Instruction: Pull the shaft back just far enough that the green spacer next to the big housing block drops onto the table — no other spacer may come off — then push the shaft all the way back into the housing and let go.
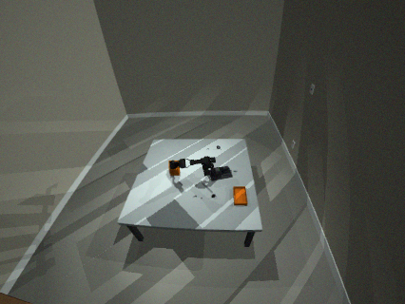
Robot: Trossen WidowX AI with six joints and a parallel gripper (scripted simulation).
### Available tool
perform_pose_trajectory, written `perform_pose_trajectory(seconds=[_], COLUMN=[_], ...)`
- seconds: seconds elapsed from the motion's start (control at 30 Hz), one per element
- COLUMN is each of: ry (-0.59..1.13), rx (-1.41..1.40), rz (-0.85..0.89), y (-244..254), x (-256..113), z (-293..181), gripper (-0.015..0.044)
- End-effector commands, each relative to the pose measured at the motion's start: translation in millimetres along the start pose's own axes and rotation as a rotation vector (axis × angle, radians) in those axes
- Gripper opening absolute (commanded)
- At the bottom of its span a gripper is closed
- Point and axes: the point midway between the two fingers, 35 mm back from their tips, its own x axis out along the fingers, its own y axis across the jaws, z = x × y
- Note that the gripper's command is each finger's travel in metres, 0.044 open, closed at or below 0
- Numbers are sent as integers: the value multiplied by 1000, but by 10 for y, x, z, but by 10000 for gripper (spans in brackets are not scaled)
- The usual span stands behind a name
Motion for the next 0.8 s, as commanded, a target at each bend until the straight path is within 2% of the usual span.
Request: perform_pose_trajectory(seconds=[0.0,0.77], ry=[0,0], rx=[-2,-2], rz=[-2,-2], y=[-9,-8], x=[-5,-5], z=[-13,-41], gripper=[0,0])
